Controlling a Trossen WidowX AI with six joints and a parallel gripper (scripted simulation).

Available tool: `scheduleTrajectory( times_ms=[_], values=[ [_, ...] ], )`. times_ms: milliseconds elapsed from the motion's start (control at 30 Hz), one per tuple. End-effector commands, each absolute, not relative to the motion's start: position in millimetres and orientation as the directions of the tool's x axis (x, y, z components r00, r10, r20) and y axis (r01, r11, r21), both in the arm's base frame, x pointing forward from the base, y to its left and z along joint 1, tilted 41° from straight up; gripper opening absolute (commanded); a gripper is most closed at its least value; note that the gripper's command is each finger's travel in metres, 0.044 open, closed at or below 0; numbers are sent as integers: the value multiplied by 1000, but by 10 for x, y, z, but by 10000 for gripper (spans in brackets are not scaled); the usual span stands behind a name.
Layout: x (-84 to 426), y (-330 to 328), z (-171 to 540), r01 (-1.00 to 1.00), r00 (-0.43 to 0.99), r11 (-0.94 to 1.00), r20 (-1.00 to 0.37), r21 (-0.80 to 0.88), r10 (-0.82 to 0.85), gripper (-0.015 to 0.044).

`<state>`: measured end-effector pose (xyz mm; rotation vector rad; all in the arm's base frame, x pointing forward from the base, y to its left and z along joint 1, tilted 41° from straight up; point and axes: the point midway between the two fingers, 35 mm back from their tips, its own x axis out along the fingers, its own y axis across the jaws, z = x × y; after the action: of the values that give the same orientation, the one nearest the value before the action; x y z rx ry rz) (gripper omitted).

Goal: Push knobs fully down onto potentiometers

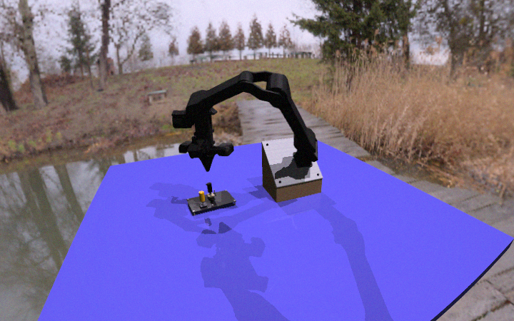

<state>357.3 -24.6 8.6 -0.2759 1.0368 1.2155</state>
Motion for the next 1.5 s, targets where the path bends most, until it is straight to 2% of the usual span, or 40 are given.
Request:
scheduleTrajectory(
  times_ms=[0, 1467],
  values=[
    [3582, -214, 76, -873, -23, 360, -764, 330, 644, 0],
    [3571, 55, -238, -873, -23, 360, -763, 330, 646, 0]
  ],
)
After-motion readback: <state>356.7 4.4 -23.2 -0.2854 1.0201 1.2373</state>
